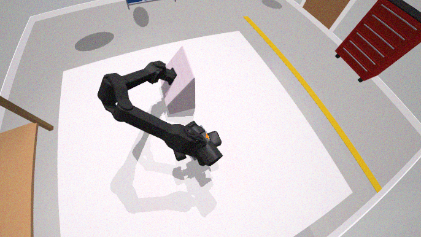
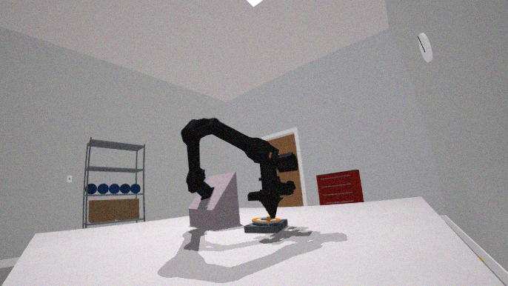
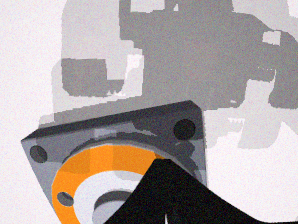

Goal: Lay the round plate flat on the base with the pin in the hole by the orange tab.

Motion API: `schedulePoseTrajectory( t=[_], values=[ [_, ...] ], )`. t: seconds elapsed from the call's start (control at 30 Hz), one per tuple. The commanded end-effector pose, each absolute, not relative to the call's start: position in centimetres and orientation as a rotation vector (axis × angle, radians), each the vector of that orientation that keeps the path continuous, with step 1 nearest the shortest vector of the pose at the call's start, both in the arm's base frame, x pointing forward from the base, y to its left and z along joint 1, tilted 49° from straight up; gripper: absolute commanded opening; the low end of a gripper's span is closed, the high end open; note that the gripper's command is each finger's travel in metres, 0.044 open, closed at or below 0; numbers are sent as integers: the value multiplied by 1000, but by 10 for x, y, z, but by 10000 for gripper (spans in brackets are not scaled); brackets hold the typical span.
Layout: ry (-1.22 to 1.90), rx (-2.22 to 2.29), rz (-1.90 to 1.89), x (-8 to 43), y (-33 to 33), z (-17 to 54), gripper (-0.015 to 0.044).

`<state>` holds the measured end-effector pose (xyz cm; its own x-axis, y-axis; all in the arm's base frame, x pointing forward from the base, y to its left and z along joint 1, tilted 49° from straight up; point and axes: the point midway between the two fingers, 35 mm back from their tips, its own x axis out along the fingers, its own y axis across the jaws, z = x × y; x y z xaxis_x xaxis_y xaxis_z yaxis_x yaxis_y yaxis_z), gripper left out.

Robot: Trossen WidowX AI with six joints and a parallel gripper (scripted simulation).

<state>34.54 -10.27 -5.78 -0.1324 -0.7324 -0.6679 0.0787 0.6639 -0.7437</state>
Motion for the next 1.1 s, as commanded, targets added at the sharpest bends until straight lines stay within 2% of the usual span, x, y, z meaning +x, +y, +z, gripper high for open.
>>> schedulePoseTrajectory(
  t=[0.0, 0.8, 1.07],
  values=[
    [1554, -562, -765, 342, -107, -51, 0],
    [1554, -562, -765, 328, -112, -39, 0],
    [1555, -560, -763, 330, -79, -14, 0]
  ],
)
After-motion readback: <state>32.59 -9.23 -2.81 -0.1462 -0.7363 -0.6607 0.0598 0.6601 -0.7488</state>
